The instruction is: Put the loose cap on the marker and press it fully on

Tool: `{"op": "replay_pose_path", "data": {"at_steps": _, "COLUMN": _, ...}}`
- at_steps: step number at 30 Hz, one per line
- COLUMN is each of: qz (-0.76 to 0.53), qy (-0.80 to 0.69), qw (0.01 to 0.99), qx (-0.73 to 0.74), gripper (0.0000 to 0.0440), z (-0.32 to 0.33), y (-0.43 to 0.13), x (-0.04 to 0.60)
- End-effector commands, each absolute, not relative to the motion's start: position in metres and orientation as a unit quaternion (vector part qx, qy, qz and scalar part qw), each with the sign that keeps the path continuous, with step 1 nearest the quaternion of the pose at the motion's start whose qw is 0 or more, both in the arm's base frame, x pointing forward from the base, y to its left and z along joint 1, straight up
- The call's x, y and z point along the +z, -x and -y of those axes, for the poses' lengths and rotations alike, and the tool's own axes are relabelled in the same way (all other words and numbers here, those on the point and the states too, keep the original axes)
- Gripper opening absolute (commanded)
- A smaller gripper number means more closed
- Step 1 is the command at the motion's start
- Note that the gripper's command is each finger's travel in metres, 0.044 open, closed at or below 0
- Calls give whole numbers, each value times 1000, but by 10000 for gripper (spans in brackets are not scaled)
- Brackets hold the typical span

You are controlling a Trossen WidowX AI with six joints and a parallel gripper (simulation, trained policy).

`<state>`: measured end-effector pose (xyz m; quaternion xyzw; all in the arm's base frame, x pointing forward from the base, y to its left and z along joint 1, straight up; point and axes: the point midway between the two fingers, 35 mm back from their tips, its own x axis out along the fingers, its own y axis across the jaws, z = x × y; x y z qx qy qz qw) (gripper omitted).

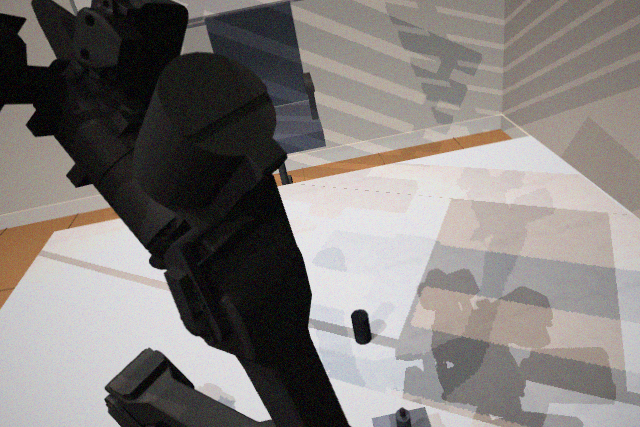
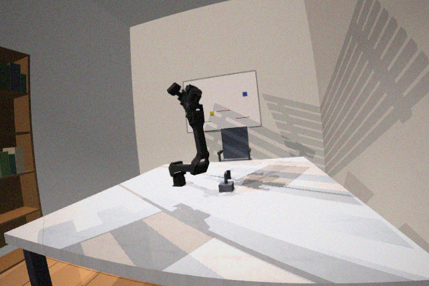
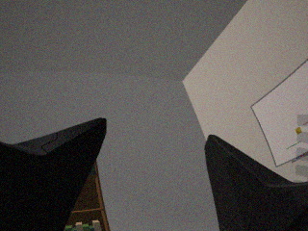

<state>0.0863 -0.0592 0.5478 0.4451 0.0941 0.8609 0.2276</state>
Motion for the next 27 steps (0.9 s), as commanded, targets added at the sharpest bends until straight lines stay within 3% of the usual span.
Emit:
{"op": "replay_pose_path", "data": {"at_steps": 1, "qz": -113, "qy": -421, "qw": 238, "qx": 868, "gripper": 310, "z": 51, "y": -73, "x": 542}}
{"op": "replay_pose_path", "data": {"at_steps": 27, "qz": -215, "qy": -296, "qw": 315, "qx": 876, "gripper": 312, "z": 5, "y": -12, "x": 502}}
